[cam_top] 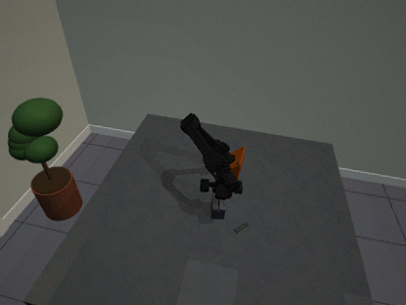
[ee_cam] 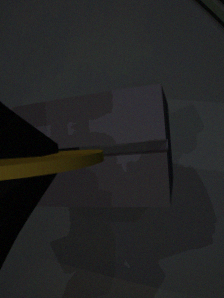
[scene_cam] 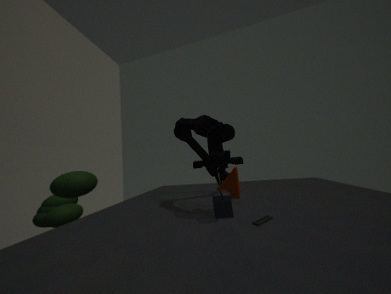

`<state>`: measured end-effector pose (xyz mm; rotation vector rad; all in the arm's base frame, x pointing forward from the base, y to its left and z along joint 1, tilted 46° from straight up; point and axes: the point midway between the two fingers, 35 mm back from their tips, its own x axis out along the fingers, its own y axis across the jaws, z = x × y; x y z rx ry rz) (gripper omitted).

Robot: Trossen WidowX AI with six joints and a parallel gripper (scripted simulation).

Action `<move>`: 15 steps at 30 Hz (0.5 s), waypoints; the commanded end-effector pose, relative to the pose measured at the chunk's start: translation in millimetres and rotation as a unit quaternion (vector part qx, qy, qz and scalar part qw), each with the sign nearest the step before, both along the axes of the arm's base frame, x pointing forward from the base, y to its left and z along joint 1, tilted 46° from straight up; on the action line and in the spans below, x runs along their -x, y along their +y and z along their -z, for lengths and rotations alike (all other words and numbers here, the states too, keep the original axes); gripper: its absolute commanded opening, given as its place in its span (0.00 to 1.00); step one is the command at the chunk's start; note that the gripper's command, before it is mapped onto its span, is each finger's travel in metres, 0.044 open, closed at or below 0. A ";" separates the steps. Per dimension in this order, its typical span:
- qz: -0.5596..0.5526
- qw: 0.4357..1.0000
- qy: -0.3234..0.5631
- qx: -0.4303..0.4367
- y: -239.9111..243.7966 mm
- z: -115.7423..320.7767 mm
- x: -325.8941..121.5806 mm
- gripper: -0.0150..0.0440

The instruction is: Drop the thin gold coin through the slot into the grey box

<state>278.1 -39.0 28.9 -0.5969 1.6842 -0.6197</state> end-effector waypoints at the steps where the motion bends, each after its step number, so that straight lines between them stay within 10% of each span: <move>1: -0.003 1.000 0.003 0.000 -2.1 1.7 0.4 0.25; 15: -0.005 1.000 0.004 0.000 -8.0 7.0 2.4 0.25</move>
